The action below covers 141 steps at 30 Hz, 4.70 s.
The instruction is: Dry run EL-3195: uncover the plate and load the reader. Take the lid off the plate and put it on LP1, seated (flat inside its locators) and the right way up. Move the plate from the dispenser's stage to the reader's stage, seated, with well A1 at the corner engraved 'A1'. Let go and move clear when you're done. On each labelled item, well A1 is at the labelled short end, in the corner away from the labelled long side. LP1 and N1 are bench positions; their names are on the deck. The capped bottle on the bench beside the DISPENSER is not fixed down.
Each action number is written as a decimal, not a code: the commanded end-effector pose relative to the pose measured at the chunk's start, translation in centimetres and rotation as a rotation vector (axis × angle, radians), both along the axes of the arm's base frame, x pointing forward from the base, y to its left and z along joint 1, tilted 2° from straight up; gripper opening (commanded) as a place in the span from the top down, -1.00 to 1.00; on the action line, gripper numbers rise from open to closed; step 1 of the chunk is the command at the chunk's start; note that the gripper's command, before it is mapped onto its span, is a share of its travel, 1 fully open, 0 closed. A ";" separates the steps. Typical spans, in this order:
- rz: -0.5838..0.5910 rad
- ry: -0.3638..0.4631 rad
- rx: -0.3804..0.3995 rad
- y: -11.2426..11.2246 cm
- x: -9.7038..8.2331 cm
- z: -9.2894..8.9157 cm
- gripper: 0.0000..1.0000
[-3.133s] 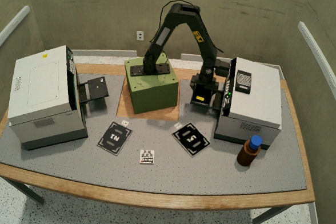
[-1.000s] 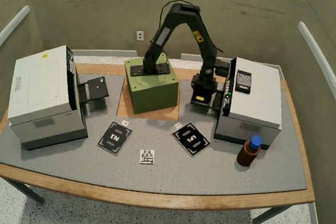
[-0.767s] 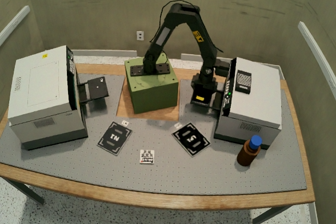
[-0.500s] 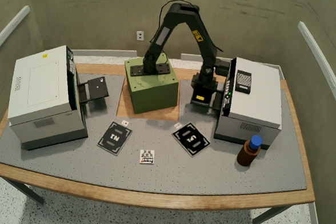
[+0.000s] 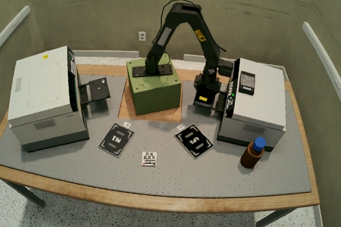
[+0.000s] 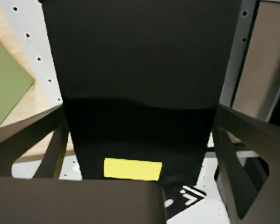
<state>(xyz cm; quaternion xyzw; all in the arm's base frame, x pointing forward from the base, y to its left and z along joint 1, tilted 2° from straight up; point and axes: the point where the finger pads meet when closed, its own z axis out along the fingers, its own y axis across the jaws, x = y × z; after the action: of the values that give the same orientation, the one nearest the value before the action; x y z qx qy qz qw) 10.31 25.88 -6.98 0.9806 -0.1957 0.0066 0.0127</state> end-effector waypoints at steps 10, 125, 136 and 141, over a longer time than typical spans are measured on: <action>0.014 -0.017 0.066 1.9 0.3 2.0 -0.71; -0.008 -0.004 0.044 1.4 0.2 9.6 -0.71; -0.006 -0.003 0.043 1.3 0.1 10.4 -0.71; 0.033 -0.005 0.035 1.0 0.6 10.3 -0.71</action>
<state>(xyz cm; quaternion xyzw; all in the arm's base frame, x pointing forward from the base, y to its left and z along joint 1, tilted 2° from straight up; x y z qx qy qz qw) 10.23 26.15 1.73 0.9811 -0.1925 0.0059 0.0166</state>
